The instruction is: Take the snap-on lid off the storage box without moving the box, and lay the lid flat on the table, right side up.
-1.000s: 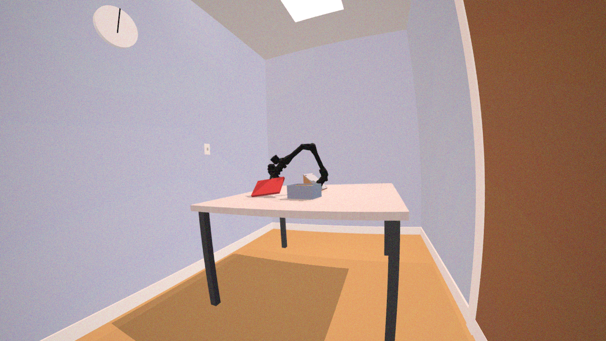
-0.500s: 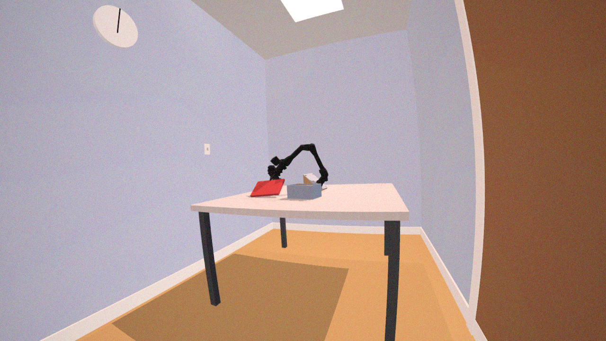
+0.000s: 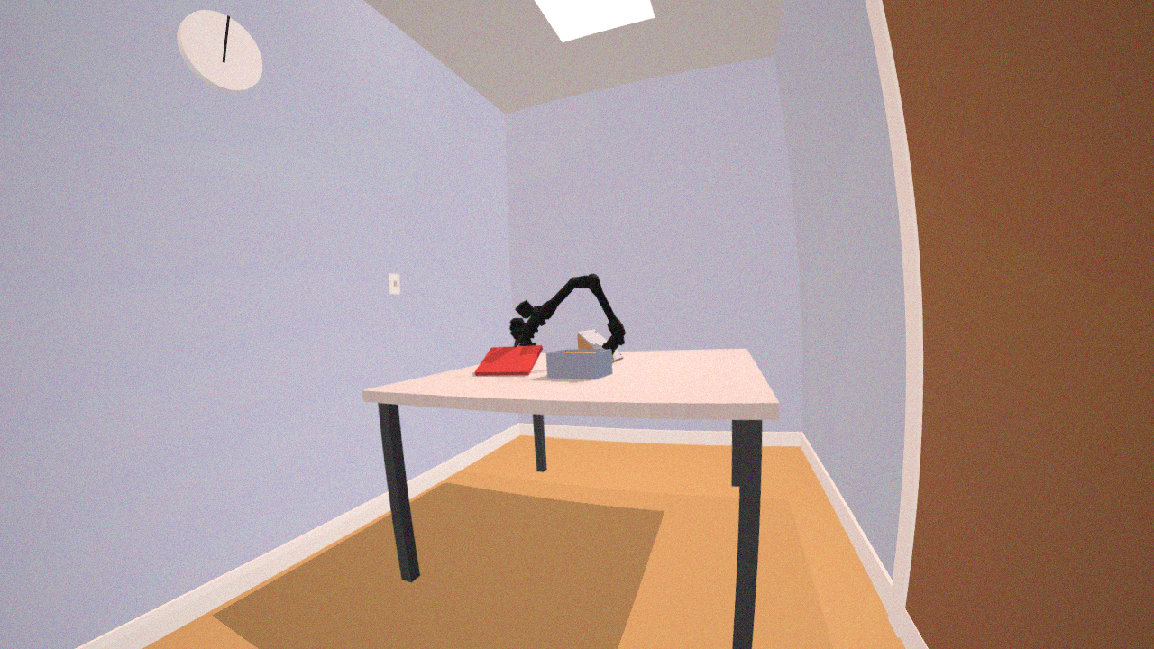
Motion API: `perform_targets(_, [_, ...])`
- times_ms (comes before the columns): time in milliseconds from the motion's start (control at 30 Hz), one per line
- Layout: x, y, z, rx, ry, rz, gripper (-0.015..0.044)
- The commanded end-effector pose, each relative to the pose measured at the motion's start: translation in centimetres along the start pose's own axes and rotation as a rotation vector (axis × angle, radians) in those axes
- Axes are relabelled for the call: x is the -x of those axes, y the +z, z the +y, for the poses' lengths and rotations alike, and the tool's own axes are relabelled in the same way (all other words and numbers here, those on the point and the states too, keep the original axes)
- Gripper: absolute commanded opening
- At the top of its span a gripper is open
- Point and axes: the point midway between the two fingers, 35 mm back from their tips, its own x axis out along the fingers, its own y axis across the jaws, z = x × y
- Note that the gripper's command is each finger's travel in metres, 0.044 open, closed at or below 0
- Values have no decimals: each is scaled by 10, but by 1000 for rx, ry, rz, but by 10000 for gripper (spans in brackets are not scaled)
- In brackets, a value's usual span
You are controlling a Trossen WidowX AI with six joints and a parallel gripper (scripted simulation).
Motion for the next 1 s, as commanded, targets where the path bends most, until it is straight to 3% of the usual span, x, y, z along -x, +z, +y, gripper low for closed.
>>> perform_targets(0, [-7,-2,-13,-29,-24,1,0])
perform_targets(933, [-21,-3,-31,-29,-24,1,0])
perform_targets(967, [-16,0,-22,-18,-12,-1,26])
